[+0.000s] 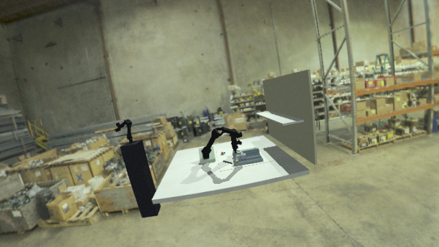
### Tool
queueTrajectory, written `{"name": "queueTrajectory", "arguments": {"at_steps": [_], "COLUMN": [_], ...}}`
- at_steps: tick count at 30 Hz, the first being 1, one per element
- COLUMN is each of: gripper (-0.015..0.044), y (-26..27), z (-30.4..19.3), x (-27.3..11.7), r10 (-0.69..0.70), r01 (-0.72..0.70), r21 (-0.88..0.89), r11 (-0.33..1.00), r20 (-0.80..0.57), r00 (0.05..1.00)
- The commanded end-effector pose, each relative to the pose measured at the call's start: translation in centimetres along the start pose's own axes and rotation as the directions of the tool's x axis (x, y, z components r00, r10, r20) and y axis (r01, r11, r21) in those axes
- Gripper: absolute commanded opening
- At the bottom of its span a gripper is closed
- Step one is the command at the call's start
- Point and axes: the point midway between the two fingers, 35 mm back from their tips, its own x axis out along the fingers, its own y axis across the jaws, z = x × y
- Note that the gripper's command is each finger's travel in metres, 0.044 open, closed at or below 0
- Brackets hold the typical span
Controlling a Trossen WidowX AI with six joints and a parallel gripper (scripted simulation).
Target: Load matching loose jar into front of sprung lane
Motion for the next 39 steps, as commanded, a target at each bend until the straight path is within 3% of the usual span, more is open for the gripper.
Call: {"name": "queueTrajectory", "arguments": {"at_steps": [1,39], "gripper": [0.0,0.0], "y": [-0.2,-0.5], "z": [0.5,0.2], "x": [0.2,1.5], "r10": [-0.007,-0.008], "r01": [0.007,0.008], "r21": [0.013,0.013], "r11": [1.0,1.0], "r20": [0.02,0.02], "r00": [1.0,1.0]}}
